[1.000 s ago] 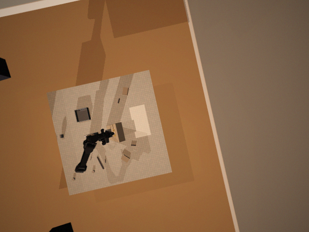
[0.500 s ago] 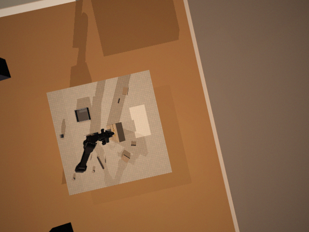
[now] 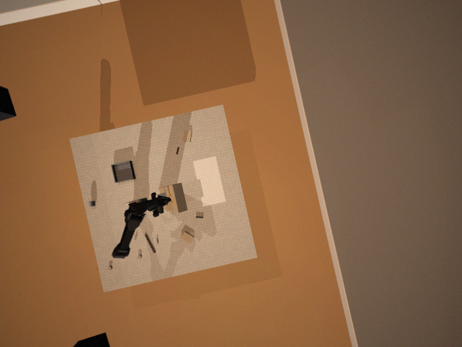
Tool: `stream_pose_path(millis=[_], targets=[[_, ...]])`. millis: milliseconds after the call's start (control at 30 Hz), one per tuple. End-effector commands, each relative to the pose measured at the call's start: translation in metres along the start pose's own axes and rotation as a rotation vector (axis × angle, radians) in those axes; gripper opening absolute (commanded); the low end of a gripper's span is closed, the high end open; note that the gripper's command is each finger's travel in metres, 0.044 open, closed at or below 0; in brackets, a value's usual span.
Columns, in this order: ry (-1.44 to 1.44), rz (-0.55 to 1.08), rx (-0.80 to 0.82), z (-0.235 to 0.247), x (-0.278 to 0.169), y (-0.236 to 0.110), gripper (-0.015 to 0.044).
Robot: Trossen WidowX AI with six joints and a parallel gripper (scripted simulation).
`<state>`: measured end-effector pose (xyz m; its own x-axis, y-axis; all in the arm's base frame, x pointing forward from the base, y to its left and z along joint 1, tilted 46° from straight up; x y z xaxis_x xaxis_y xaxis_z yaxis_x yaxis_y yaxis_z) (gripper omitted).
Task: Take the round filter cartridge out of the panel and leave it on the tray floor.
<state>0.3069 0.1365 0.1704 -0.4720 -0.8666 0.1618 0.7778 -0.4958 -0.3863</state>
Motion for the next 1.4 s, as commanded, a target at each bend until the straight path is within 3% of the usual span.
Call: stream_pose_path(millis=[0,1367], targets=[[-0.003,0.004,-0.003,-0.001,0.0,0.001,0.0091],[-0.003,0.004,-0.002,-0.001,0.0,0.016,0.0091]])
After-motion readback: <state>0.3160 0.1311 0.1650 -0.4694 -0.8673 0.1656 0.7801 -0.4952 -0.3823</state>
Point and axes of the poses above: the point midway between the two fingers, 35 mm back from their tips, its own y axis out along the fingers, its own z axis across the jaws, x = y × z, the point moved 5 cm from there along -y, back along the fingers, and after that the axes turned 14 degrees about y, right-handed, at the moved point
